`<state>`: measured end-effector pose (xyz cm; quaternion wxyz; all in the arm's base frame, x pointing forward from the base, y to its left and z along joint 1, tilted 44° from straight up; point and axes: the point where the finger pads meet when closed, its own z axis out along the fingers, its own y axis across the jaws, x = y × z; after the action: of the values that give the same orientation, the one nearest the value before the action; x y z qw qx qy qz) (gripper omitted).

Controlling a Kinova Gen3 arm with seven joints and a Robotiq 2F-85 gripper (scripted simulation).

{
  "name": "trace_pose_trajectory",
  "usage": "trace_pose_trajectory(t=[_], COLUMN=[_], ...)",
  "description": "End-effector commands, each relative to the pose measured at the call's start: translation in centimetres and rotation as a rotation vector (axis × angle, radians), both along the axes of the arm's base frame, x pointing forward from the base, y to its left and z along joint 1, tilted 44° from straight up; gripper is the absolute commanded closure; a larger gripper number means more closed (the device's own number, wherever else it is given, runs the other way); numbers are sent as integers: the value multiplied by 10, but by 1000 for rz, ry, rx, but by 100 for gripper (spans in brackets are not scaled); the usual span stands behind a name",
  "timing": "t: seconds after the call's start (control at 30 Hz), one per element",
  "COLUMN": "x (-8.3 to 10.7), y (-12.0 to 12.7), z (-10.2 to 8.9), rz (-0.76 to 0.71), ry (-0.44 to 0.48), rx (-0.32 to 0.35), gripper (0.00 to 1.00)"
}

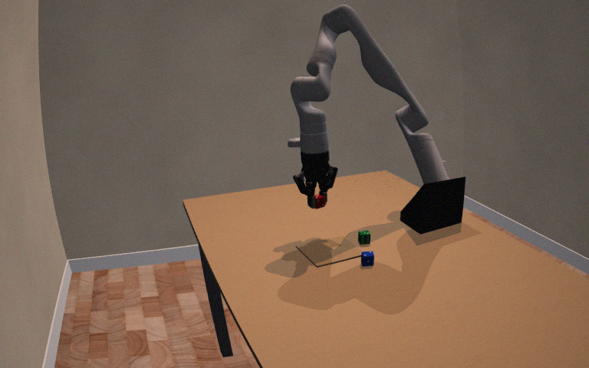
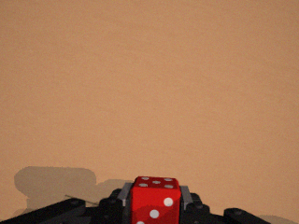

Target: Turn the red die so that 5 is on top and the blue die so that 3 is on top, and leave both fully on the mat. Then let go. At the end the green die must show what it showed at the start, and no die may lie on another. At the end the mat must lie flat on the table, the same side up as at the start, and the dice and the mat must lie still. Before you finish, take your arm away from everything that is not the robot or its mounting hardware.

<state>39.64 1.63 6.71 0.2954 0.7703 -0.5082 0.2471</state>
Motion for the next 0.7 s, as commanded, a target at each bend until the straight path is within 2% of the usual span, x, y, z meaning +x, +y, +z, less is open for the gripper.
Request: trace_pose_trajectory(t=[0.0, 0.1, 0.43, 0.67], x=[2, 3, 10, 12], y=[-3, -3, -2, -1], z=[2, 2, 3, 4], rz=[51, 81, 320, 391], ry=[55, 82, 288, 347], rx=[3, 0, -24, -32], gripper=[74, 74, 74, 74])
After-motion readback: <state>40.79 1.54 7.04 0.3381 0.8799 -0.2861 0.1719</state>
